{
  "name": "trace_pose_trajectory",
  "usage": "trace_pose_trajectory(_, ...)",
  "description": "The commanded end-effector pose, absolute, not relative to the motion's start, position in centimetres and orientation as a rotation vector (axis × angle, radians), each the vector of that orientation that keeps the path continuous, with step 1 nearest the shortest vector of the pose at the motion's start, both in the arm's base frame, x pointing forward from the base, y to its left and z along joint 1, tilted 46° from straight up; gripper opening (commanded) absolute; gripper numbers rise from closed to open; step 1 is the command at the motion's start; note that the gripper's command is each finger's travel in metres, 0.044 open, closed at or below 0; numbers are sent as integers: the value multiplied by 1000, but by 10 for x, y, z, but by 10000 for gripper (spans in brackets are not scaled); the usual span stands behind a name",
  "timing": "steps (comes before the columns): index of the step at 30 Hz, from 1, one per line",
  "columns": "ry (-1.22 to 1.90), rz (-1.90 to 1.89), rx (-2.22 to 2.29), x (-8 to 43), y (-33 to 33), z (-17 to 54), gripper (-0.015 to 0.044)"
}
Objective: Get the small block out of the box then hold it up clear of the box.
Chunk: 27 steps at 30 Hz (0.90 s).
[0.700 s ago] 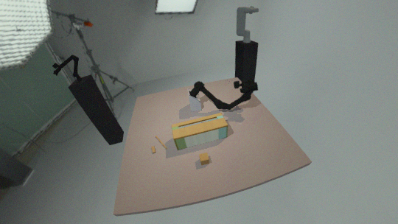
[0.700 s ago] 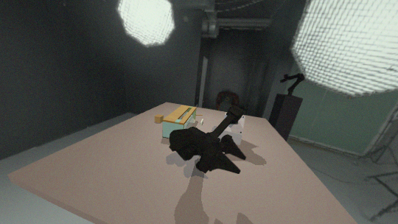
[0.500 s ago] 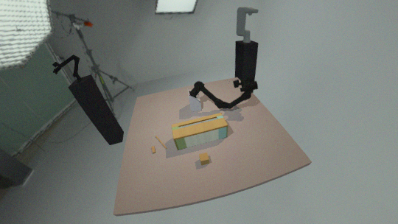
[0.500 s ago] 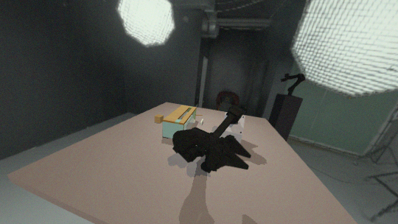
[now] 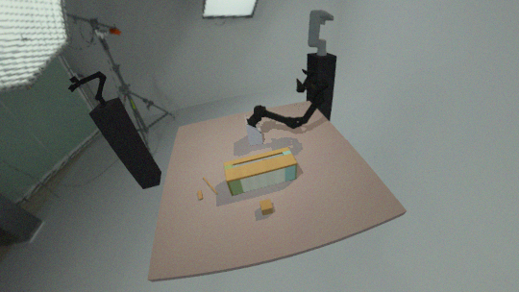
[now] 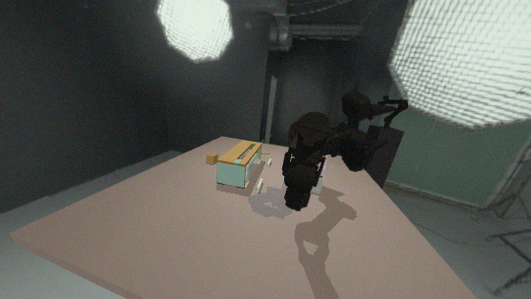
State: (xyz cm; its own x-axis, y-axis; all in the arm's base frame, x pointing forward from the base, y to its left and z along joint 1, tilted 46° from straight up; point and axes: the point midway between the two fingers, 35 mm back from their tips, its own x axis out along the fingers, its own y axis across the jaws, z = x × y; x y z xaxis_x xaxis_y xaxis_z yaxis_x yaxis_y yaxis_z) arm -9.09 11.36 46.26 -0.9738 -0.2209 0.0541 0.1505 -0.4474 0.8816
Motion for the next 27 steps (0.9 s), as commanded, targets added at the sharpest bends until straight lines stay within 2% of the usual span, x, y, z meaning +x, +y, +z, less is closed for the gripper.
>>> trace_pose_trajectory(1,-995,-2527,259,-108,39,464,400)
trace_pose_trajectory(7,-354,-2361,337,-103,-54,454,400)
trace_pose_trajectory(12,116,-2109,320,-75,-126,433,400)
trace_pose_trajectory(20,703,-1534,155,7,-211,380,400)
trace_pose_trajectory(27,1036,-950,-75,95,-239,320,400)
